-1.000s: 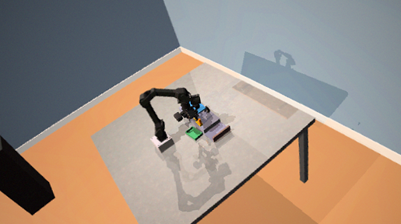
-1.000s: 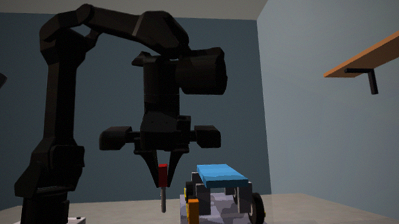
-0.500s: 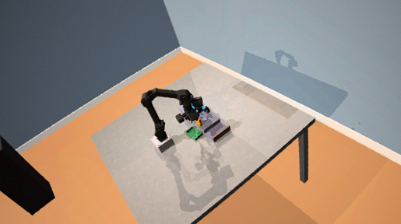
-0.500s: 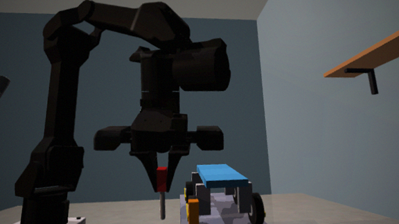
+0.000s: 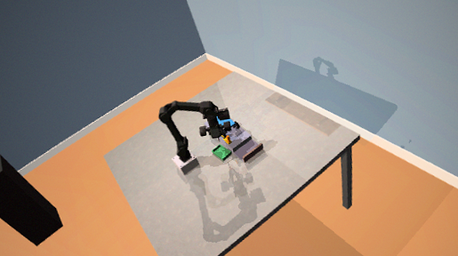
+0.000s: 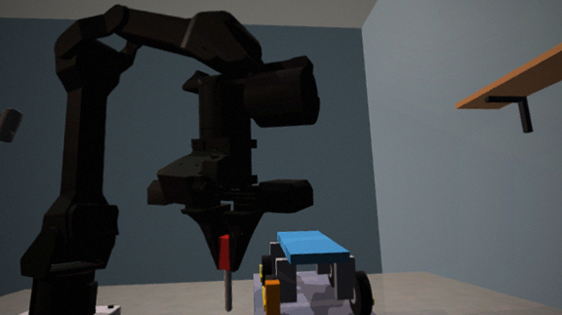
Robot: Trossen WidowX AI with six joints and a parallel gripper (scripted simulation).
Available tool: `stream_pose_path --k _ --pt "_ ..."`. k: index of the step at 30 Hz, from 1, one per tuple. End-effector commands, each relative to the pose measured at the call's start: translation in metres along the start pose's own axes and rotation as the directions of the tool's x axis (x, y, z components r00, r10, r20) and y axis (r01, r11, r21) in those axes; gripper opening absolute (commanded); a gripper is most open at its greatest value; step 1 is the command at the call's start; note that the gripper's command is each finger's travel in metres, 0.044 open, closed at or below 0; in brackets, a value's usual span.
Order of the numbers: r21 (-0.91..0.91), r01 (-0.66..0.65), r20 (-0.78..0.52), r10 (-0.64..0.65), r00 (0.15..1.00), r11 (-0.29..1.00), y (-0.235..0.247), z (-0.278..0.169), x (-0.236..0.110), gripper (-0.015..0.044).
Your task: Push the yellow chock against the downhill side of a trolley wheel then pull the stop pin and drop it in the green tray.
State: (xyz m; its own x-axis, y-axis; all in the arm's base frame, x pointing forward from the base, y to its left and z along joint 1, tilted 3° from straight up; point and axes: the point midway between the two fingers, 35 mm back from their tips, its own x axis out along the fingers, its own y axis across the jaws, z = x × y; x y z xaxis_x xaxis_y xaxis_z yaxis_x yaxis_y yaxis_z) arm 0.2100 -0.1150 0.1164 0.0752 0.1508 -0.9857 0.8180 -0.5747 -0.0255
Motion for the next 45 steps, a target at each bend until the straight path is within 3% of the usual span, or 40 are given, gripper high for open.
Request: stream_pose_path --k 1,13,26,45 --pt "0.124 -0.023 0.026 0.020 0.999 0.992 -0.001 -0.001 -0.001 0.0000" --pt "0.460 -0.086 0.090 0.050 0.995 0.884 -0.002 -0.003 -0.001 0.0000" --pt "0.748 -0.174 0.153 0.088 0.984 0.641 -0.002 -0.006 -0.001 0.0000" --pt "0.797 -0.191 0.171 0.090 0.981 0.573 -0.016 0.006 0.018 0.0000"
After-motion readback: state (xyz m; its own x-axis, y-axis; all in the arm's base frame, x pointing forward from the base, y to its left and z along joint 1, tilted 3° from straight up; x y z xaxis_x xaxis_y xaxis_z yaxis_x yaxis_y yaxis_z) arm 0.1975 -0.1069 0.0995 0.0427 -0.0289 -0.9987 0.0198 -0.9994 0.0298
